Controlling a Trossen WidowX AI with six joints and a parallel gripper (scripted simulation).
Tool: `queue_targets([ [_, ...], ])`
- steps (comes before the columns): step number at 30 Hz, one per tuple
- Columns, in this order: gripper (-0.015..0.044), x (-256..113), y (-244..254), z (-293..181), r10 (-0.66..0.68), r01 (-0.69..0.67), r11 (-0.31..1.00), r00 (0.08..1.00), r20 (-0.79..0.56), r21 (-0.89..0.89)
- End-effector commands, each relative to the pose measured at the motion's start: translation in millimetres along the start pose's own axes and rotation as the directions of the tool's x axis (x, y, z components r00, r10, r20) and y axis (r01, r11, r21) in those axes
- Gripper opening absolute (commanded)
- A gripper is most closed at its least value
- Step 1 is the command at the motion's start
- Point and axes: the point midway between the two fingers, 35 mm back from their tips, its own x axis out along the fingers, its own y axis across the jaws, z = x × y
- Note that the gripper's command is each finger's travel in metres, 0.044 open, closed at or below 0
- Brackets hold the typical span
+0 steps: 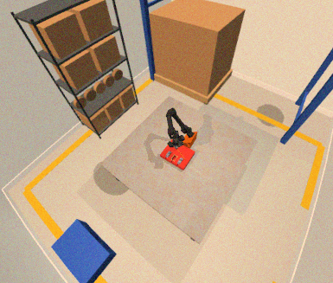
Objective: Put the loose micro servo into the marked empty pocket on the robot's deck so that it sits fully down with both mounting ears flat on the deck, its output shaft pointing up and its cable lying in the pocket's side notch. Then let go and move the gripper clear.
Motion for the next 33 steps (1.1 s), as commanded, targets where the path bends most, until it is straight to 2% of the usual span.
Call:
queue_targets([
  [1, 0.044, 7.8, 0.5, -1.4, 0.001, -0.001, 1.0, 1.0, -0.006, -0.001],
  [7, 0.044, 14.9, 0.6, -1.7, 0.001, -0.001, 1.0, 1.0, -0.006, -0.001],
  [19, 0.0125, 14.9, 0.6, -1.7, 0.001, -0.001, 1.0, 1.0, -0.006, -0.001],
  [25, 0.0085, 14.9, 0.6, -1.7, 0.001, -0.001, 1.0, 1.0, -0.006, -0.001],
  [28, 0.0006, 10.1, 0.5, -1.4, 0.001, -0.001, 1.0, 1.0, -0.006, -0.001],
  [33, 0.0, -11.2, 2.0, -3.6, 0.002, -0.002, 1.0, 1.0, -0.006, -0.002],
])
